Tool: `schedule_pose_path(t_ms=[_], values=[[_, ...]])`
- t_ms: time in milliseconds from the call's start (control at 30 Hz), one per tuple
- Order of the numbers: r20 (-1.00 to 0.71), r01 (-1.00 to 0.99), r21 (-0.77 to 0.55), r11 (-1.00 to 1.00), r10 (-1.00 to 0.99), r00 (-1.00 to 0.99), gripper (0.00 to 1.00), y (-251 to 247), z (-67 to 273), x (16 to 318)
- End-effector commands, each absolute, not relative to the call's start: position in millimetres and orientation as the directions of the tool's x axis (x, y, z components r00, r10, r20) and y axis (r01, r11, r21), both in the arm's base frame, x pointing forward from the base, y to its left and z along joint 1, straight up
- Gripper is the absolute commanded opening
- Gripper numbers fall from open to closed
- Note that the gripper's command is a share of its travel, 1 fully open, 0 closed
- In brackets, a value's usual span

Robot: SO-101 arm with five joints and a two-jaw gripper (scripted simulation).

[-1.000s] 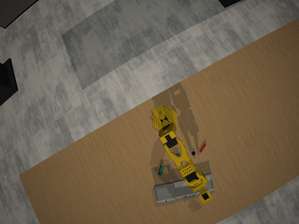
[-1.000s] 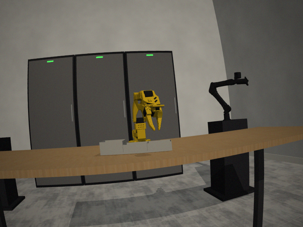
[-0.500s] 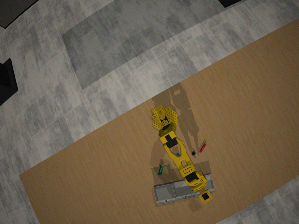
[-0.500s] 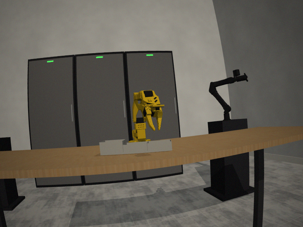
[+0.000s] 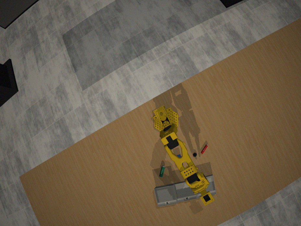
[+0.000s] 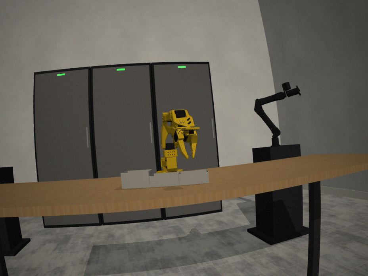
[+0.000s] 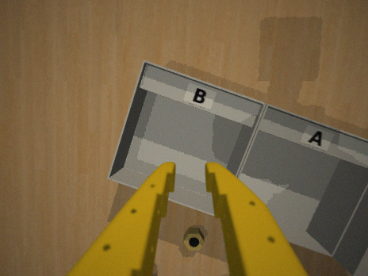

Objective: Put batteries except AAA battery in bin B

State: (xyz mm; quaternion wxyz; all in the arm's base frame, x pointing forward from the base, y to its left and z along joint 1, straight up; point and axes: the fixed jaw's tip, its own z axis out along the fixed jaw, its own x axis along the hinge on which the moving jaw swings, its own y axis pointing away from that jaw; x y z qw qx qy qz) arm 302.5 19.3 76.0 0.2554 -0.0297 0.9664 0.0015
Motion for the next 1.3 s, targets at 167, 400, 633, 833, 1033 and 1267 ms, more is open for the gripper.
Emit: schedule_pose_path(t_ms=[167,400,633,833,1033,1267], values=[[-0.533,-0.061,-0.007,0.998,-0.055,-0.845,0.07,23,102,303],[-0.533,-0.061,-0.007,0.998,-0.055,-0.845,0.07,22,134,289],[-0.533,-0.061,-0.007,0.998,-0.055,-0.845,0.07,22,150,279],[-0.528,-0.053,-0.006,0.999,-0.048,-0.848,0.07,20,149,278],[-0.367,0.212,0.019,0.977,0.204,-0.908,0.12,-35,116,258],[-0.106,0.572,0.016,0.820,0.571,-0.814,0.20,-96,71,198]])
